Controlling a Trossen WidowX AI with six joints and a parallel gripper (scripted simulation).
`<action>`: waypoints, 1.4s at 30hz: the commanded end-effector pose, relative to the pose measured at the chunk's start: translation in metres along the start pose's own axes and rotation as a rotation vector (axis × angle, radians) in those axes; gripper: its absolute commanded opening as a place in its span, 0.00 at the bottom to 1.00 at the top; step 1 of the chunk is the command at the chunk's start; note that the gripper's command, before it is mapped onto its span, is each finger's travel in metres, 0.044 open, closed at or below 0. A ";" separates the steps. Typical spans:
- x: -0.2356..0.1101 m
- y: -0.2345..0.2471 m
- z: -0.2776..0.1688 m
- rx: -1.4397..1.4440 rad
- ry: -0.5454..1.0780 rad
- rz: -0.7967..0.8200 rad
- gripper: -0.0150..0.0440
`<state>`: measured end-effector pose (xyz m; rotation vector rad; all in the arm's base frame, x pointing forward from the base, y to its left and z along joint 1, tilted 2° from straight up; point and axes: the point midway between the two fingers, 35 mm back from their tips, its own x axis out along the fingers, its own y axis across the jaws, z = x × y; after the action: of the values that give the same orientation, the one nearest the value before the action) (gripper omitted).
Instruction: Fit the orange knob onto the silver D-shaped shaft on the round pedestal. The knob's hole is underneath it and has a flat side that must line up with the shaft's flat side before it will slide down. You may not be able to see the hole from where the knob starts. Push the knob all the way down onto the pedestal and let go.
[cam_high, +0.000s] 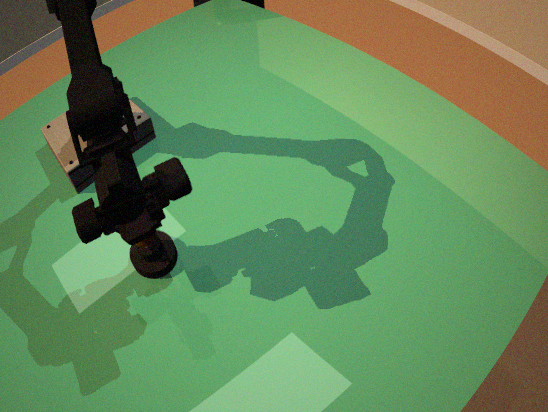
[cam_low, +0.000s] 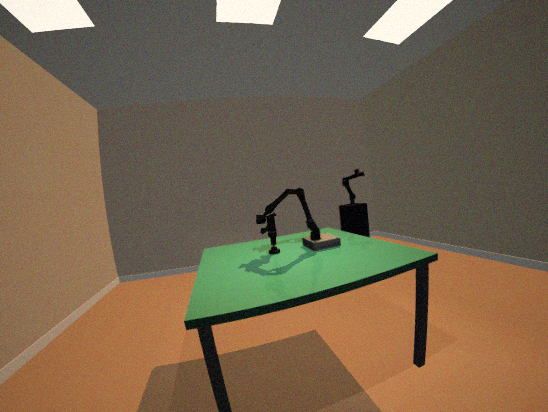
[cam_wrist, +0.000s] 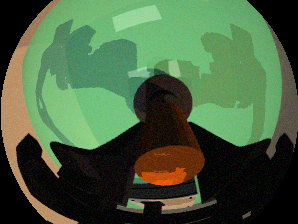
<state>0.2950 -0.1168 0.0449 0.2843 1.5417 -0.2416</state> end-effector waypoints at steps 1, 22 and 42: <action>-0.003 0.000 0.001 -0.009 -0.004 -0.001 0.25; 0.001 0.000 0.001 -0.209 -0.004 -0.001 0.25; -0.003 0.000 0.003 -0.378 -0.004 -0.002 0.25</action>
<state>0.2971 -0.1176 0.0469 0.0505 1.5510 -0.0134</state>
